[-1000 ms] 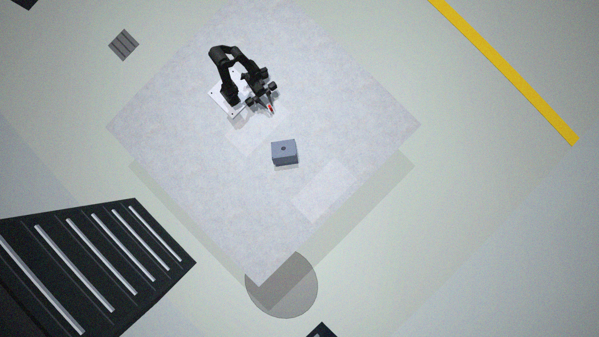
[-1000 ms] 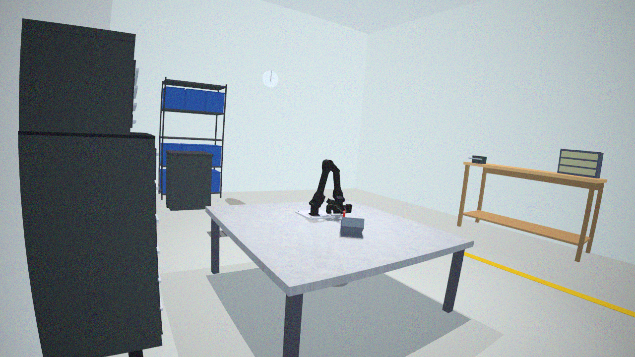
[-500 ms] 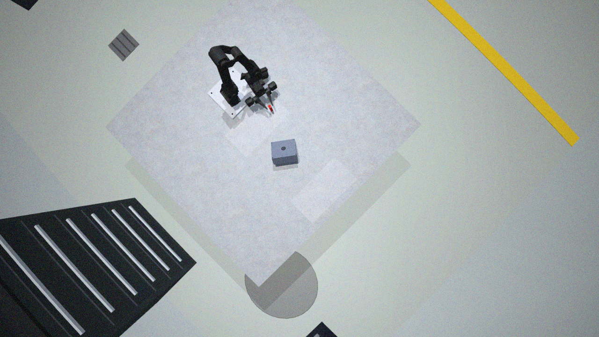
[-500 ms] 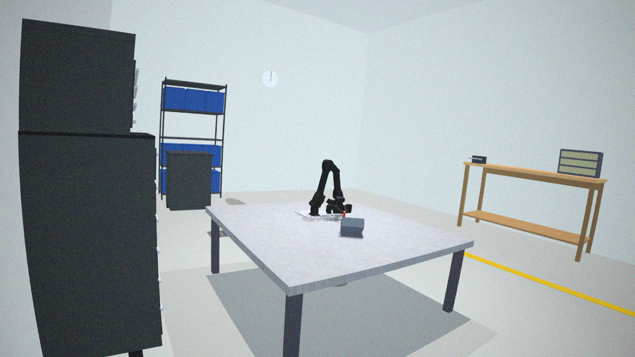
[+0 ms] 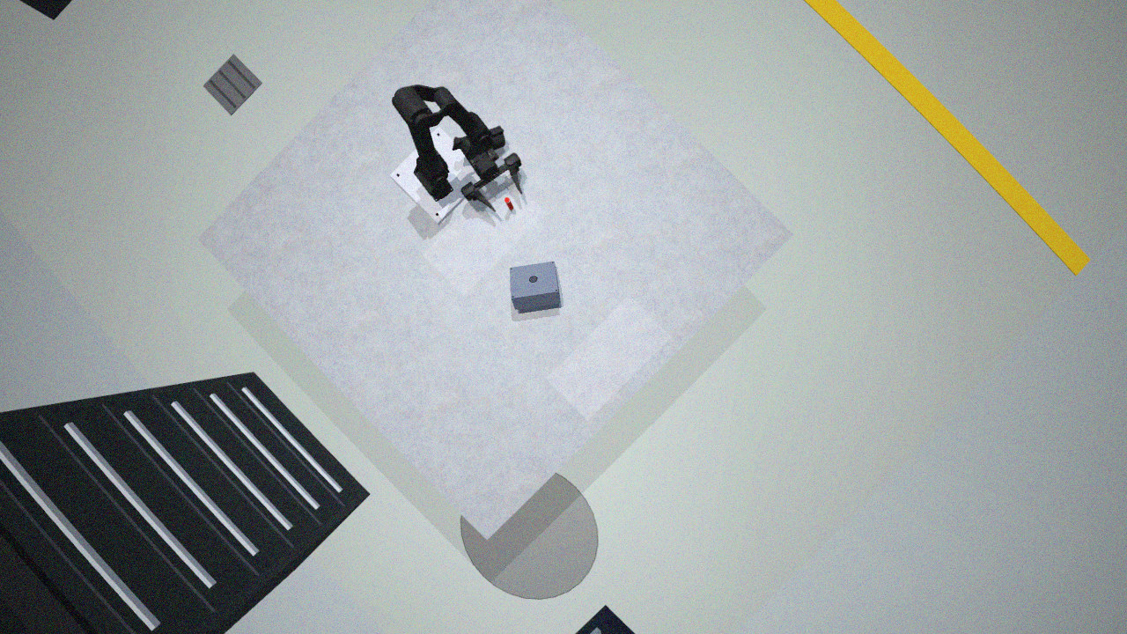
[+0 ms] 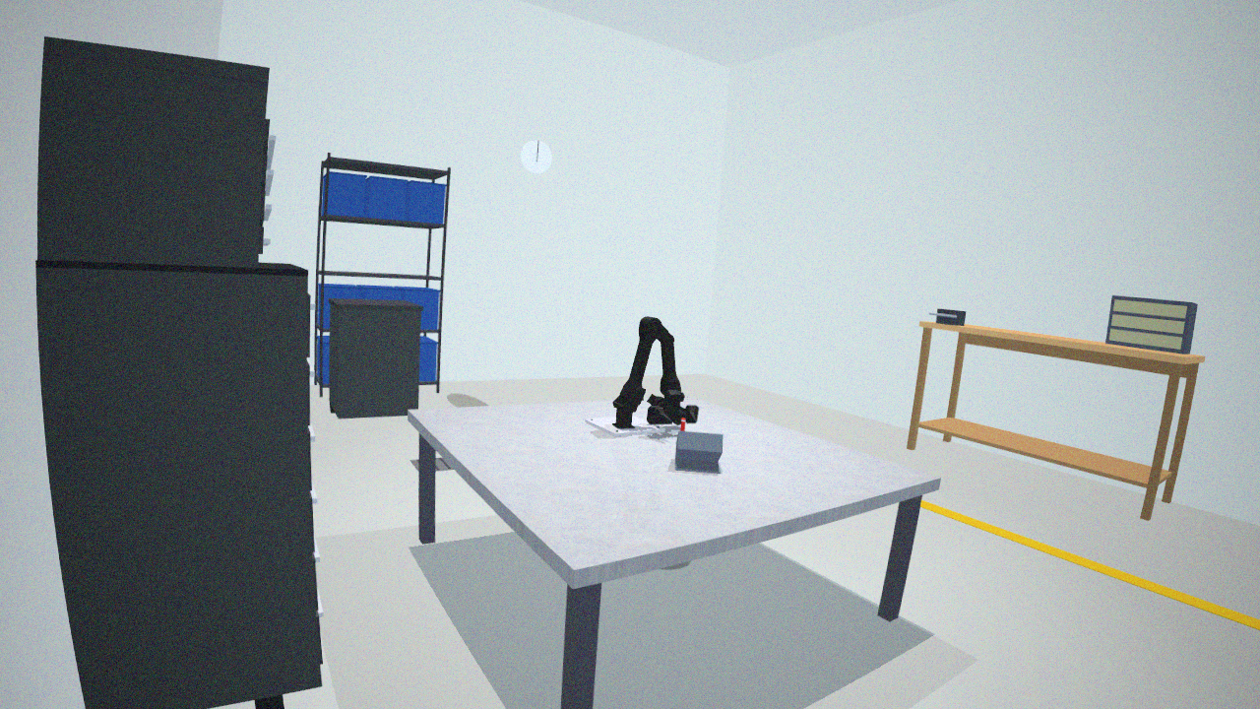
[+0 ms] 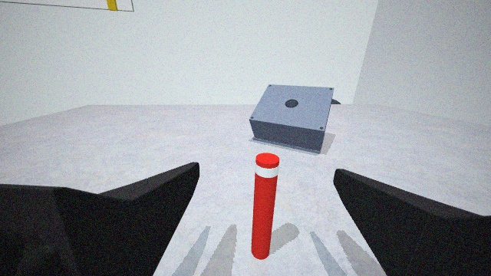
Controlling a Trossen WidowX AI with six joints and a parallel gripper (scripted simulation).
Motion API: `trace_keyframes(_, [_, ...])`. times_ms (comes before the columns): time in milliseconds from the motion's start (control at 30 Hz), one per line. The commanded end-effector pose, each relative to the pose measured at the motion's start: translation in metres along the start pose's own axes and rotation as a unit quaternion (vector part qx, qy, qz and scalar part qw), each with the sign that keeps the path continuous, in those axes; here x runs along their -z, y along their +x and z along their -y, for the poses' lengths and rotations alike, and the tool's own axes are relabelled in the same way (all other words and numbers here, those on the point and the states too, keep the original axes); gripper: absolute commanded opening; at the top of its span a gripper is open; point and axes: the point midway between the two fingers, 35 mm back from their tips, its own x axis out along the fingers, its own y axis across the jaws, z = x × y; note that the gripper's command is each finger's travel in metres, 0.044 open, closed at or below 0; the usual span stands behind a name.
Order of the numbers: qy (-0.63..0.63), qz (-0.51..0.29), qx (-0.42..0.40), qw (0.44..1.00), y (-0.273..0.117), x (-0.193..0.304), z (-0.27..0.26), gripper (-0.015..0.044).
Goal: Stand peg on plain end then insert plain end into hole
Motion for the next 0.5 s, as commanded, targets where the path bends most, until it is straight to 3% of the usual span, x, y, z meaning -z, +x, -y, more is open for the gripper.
trace_keyframes(0, [-0.001,0.0,0.0,1.0,0.0,-0.002,-0.001,0.044])
trace_keyframes(233, [0.001,0.0,0.0,1.0,-0.008,-0.081,-0.021,0.044])
trace_keyframes(467, [0.001,0.0,0.0,1.0,-0.014,-0.16,-0.002,0.044])
